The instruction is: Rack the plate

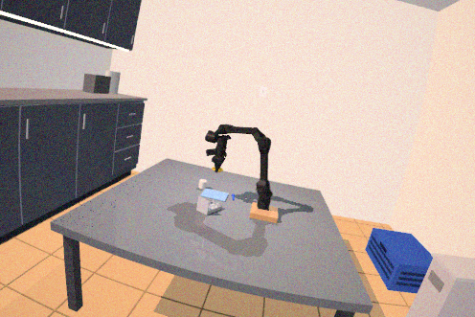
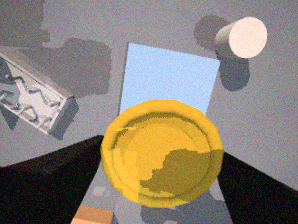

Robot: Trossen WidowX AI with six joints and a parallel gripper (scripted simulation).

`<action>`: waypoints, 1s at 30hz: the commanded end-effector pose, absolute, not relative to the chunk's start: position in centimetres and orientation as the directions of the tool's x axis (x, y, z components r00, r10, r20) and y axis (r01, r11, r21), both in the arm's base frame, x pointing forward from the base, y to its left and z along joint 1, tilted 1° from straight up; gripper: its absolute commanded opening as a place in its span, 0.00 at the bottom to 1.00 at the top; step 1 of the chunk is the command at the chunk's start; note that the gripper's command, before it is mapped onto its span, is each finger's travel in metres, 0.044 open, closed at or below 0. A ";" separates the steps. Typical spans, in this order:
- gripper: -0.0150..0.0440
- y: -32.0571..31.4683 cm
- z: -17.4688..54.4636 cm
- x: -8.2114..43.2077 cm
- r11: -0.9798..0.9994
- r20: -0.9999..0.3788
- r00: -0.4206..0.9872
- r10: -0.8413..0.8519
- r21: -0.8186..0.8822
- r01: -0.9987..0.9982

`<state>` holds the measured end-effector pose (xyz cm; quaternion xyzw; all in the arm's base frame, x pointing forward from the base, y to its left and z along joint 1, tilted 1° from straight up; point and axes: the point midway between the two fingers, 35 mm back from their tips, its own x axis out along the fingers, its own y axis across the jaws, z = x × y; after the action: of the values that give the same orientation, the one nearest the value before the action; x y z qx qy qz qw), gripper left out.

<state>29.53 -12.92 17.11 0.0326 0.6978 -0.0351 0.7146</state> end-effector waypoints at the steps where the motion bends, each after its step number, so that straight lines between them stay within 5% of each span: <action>1: 0.25 -12.9 18.4 29.5 0.995 -1.000 0.022 -0.004 -0.002 0.099; 20: 0.25 -1.2 18.6 24.6 0.844 -1.000 0.017 0.008 0.016 0.537; 30: 0.25 -0.6 18.0 25.0 0.836 -0.999 0.037 0.032 0.047 0.546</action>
<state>24.70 -0.92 18.56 0.2062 0.6708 -0.1934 0.6856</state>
